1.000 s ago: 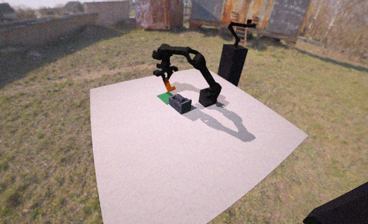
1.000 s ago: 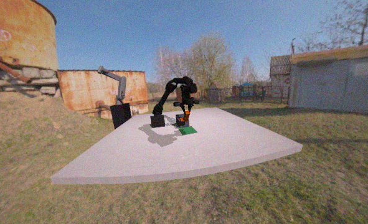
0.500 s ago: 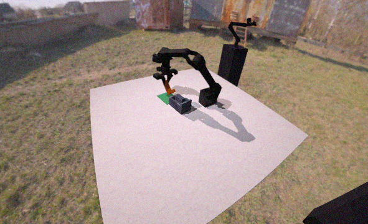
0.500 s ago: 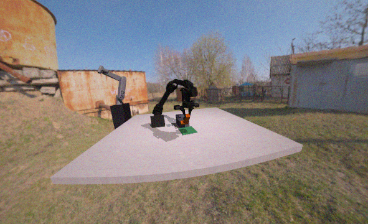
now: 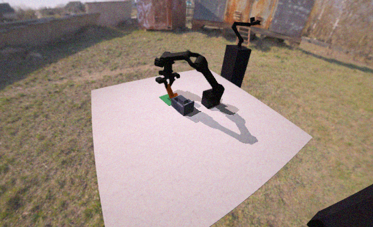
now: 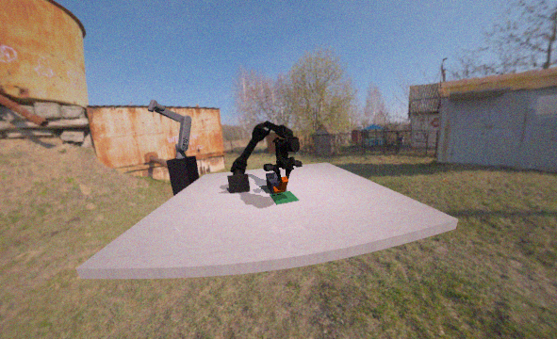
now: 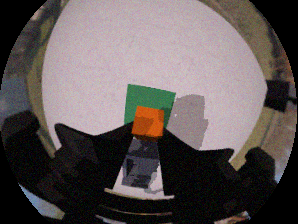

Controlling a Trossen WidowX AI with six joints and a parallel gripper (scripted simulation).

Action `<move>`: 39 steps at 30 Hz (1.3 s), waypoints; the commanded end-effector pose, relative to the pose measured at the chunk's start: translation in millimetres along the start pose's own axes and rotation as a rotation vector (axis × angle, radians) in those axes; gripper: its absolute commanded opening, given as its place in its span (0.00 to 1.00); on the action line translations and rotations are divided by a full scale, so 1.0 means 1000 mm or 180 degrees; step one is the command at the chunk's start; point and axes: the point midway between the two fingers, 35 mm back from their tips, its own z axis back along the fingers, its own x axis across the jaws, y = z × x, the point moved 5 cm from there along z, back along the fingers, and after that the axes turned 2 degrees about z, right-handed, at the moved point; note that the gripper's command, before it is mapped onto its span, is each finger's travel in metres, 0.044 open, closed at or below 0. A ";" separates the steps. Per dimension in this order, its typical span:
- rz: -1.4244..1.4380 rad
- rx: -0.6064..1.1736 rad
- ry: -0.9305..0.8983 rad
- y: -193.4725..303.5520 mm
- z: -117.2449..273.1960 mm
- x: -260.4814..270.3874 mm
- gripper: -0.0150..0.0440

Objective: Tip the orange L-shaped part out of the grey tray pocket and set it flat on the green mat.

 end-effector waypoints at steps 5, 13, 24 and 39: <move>-0.0027 0.0027 0.0001 0.002 -0.017 -0.001 0.25; -0.0027 0.0027 0.0001 0.002 -0.018 -0.001 0.25; -0.0027 0.0027 0.0000 0.002 -0.018 -0.001 0.25; -0.0004 0.0019 0.0009 0.001 -0.017 -0.001 0.57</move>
